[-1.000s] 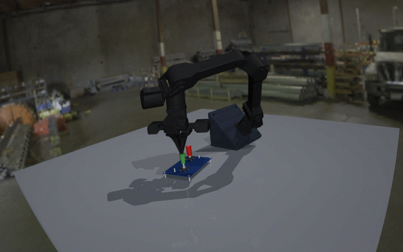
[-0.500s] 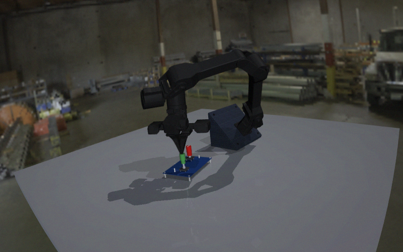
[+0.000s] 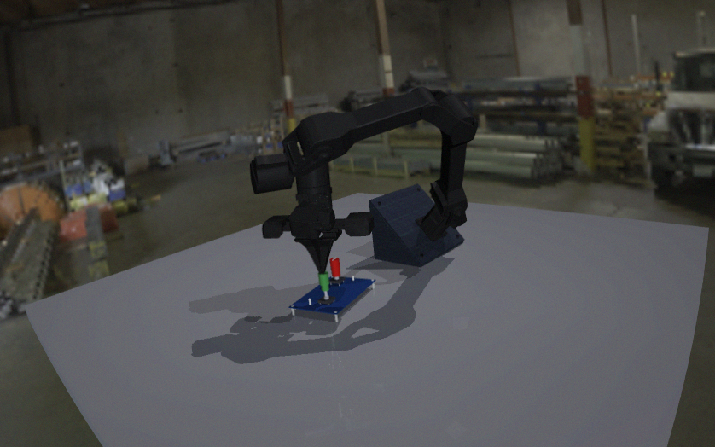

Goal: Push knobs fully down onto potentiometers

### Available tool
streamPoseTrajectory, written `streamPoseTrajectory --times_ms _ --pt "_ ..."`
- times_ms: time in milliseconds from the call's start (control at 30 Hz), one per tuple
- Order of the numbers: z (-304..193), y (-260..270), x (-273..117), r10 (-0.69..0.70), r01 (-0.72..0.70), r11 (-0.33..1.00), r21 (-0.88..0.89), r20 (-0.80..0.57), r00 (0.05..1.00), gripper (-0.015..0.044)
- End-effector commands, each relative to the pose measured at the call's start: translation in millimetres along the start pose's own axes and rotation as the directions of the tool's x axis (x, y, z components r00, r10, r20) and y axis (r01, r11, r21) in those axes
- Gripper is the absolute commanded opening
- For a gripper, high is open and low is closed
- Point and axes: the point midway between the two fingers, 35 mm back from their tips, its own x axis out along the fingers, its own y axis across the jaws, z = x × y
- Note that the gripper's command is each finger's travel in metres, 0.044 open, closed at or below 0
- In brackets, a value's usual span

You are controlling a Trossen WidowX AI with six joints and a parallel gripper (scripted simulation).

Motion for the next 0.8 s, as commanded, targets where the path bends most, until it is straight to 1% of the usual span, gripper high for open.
streamPoseTrajectory --times_ms 0,767 --pt "2.2 2.0 15.2 0.017 -0.017 1.000 -0.010 -0.010 1.000 0.0000" --pt "2.2 2.1 20.2 0.018 -0.018 1.000 -0.010 -0.009 1.000 0.0000"
